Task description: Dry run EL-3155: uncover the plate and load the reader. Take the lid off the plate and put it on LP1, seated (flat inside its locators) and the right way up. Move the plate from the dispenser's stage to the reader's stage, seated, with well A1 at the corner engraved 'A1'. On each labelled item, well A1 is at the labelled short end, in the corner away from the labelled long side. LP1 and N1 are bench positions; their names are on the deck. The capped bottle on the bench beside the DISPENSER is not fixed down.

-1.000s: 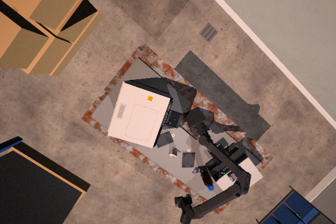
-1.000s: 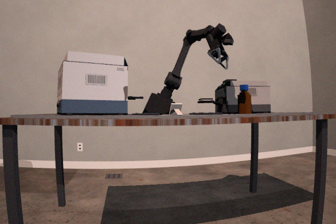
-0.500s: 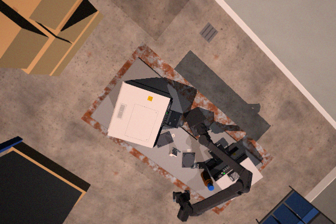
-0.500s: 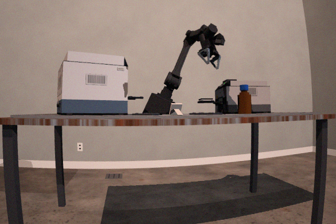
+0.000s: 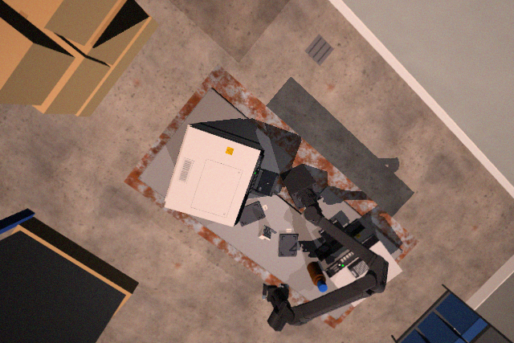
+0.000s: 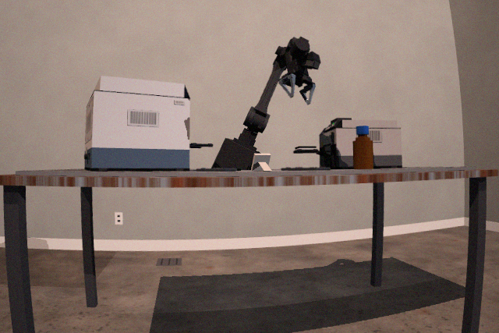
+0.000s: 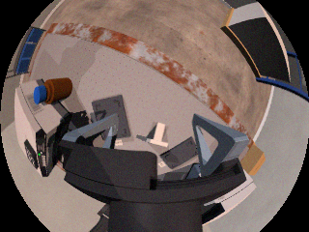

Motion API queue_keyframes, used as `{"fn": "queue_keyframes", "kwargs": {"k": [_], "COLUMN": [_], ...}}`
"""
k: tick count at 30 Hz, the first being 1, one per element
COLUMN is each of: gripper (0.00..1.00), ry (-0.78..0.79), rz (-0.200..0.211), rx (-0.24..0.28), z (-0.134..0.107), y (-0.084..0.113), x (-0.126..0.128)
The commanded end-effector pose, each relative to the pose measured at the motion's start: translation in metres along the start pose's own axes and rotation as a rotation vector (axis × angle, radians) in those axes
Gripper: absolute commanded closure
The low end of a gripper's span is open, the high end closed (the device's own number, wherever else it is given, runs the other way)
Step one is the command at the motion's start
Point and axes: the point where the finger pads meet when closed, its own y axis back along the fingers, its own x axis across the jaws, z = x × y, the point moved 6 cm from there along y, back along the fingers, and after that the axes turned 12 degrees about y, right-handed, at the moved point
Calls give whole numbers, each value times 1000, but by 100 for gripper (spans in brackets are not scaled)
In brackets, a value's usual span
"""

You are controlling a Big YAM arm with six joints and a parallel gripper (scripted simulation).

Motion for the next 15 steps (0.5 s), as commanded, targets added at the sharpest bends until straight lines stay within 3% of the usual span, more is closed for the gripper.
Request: {"fn": "queue_keyframes", "kwargs": {"k": [1, 3, 10, 15], "gripper": [0, 0, 0, 0], "ry": [-26, -88, -70, -49], "rz": [-11, -7, -18, -21], "rx": [23, 64, 39, 30], "z": [-1, -6, -41, -50], "y": [14, 15, 23, 25], "x": [1, 1, -2, -3]}}
